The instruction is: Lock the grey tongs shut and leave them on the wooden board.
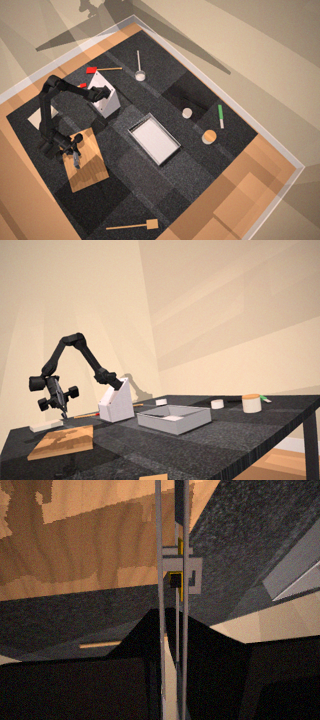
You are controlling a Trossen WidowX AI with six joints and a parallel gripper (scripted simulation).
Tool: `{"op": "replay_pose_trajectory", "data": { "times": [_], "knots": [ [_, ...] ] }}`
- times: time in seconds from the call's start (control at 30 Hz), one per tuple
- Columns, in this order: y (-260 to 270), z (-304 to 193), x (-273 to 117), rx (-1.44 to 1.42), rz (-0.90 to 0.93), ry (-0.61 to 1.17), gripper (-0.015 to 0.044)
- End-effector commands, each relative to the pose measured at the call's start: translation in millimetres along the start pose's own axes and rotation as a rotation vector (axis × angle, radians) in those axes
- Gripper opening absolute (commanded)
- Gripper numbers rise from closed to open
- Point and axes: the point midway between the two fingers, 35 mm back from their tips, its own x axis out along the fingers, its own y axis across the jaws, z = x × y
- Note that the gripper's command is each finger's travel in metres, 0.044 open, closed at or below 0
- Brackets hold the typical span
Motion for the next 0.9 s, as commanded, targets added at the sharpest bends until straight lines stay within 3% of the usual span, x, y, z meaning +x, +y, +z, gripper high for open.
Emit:
{"op": "replay_pose_trajectory", "data": {
  "times": [0.0, 0.87],
  "knots": [
    [1, -3, 3, 0.012, -0.002, -0.105, -0.015],
    [4, -23, -28, -0.048, 0.191, -0.702, -0.015]
  ]
}}
